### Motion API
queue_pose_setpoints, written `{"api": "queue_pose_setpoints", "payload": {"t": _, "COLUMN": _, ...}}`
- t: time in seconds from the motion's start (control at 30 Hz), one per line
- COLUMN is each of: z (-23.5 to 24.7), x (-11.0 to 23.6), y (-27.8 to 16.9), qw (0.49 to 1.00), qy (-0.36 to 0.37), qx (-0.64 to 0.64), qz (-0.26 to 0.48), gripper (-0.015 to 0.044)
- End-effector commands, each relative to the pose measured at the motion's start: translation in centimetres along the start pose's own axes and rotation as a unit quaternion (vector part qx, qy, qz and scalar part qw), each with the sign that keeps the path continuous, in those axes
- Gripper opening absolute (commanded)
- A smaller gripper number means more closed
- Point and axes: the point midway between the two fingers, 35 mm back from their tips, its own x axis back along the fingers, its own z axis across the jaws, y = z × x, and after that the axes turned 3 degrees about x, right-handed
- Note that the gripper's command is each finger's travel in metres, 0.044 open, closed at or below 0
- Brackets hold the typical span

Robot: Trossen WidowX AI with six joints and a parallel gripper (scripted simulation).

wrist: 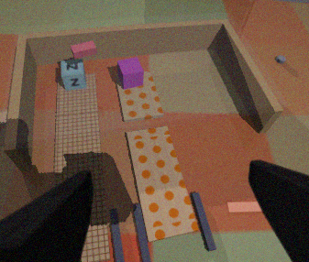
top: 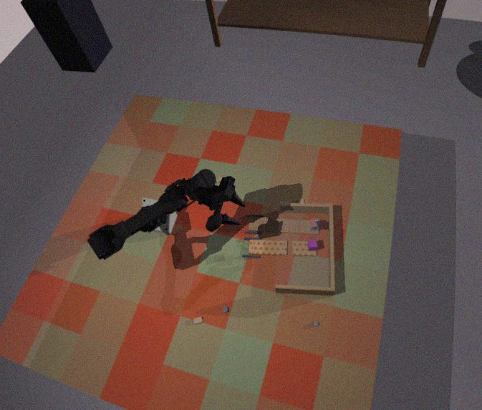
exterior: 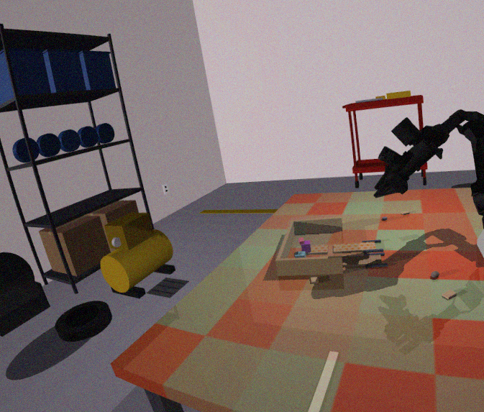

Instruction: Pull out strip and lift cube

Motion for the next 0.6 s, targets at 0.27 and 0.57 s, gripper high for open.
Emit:
{"api": "queue_pose_setpoints", "payload": {"t": 0.27, "z": 5.1, "x": -7.1, "y": -1.3, "qw": 0.968, "qy": 0.069, "qx": 0.025, "qz": 0.238, "gripper": 0.0032}}
{"api": "queue_pose_setpoints", "payload": {"t": 0.57, "z": 6.9, "x": -9.6, "y": -4.7, "qw": 0.903, "qy": 0.067, "qx": 0.032, "qz": 0.423, "gripper": 0.0}}
